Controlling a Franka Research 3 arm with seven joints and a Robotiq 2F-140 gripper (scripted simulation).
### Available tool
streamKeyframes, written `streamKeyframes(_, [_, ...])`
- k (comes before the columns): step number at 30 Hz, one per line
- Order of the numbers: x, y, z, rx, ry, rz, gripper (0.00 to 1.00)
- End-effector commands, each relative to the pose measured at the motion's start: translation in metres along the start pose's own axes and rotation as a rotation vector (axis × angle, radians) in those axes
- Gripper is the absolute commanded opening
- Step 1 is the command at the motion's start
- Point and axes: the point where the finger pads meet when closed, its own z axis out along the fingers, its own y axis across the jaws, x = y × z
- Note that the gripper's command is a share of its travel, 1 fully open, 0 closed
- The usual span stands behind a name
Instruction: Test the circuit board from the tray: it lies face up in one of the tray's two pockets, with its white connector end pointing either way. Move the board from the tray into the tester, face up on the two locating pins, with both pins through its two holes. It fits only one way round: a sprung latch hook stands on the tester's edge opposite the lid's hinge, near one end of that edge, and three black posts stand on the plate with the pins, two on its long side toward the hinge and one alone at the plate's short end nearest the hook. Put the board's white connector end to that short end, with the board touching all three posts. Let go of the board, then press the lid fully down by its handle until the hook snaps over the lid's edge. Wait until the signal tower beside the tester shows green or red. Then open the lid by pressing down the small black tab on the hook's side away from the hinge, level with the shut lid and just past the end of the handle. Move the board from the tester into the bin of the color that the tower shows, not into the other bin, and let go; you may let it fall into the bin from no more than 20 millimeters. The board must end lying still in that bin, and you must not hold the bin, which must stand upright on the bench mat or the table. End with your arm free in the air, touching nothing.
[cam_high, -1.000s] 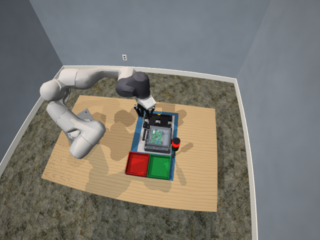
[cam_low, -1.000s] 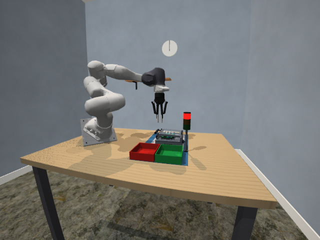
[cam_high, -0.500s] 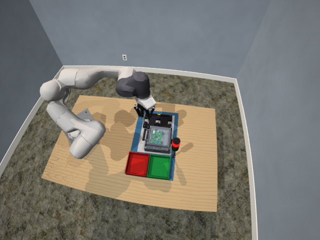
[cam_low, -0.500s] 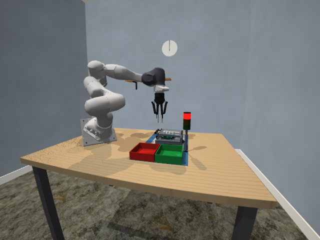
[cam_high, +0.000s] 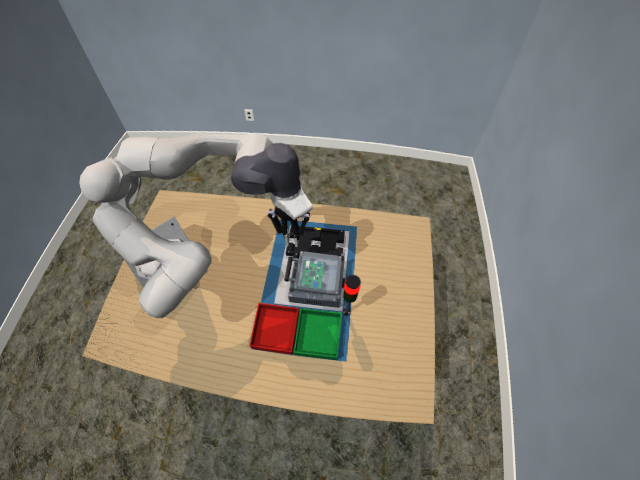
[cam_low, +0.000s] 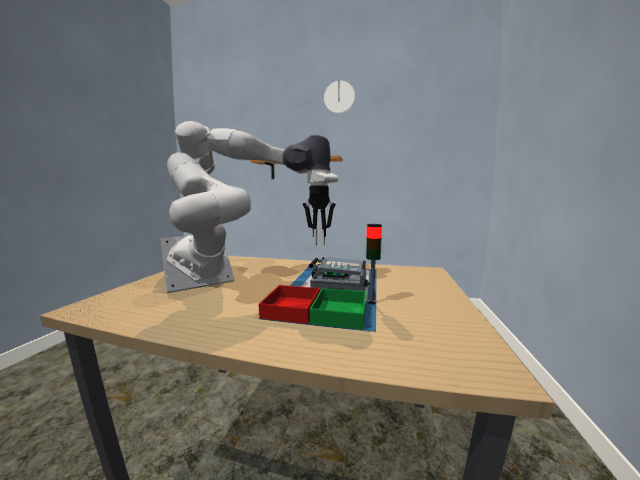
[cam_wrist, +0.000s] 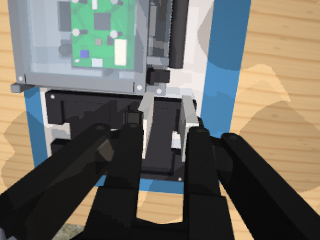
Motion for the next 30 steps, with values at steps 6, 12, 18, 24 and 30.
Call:
streamKeyframes(6, [0.006, 0.001, -0.001, -0.001, 0.001, 0.006, 0.16])
streamKeyframes(12, [0.021, 0.002, -0.001, -0.001, 0.001, 0.006, 0.16])
streamKeyframes(18, [0.05, 0.004, -0.001, -0.001, 0.001, 0.006, 0.16])
streamKeyframes(24, [0.071, 0.005, -0.001, -0.001, 0.001, 0.006, 0.16])
streamKeyframes(30, [0.074, 0.005, -0.001, -0.001, 0.001, 0.006, 0.16])
